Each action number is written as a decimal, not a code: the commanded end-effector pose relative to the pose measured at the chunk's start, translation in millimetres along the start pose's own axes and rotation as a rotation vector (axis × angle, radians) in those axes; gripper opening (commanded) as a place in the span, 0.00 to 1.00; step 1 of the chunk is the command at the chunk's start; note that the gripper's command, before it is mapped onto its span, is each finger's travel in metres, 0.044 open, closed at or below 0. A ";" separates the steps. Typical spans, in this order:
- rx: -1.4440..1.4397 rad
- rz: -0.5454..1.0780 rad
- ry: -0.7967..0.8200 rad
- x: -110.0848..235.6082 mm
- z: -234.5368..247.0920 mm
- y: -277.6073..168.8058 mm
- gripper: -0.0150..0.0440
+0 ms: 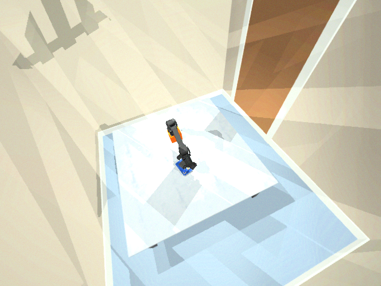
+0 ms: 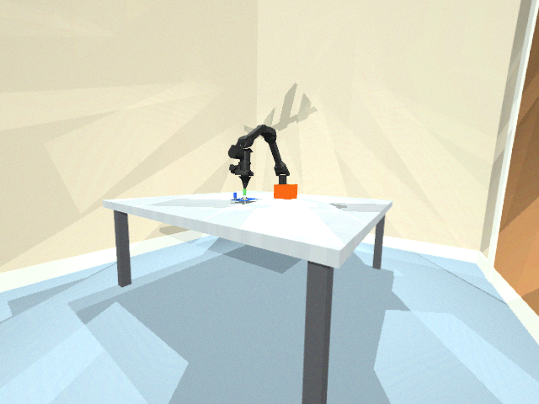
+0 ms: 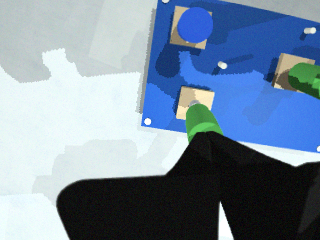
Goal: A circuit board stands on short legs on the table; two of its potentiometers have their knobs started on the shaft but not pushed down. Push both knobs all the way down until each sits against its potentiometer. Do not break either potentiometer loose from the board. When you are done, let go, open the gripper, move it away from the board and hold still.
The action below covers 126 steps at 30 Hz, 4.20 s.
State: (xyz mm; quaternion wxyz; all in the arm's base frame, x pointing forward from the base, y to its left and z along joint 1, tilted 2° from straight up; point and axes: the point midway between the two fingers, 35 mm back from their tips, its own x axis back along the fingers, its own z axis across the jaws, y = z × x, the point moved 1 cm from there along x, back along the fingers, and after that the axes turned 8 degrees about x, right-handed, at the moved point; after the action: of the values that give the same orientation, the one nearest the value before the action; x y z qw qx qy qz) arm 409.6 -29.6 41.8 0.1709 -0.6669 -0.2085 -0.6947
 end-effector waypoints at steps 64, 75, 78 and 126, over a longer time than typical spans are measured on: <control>-0.001 0.001 -0.007 -18.7 0.3 1.1 0.25; -0.001 0.001 -0.007 -19.5 0.3 1.1 0.25; -0.001 0.001 -0.007 -19.5 0.3 1.1 0.25; 0.000 0.008 -0.011 2.7 -0.6 -0.1 0.34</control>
State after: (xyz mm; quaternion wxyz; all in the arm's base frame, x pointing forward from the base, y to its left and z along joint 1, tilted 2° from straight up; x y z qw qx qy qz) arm 409.2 -29.6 45.9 0.1723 -0.6706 -0.2072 -0.6912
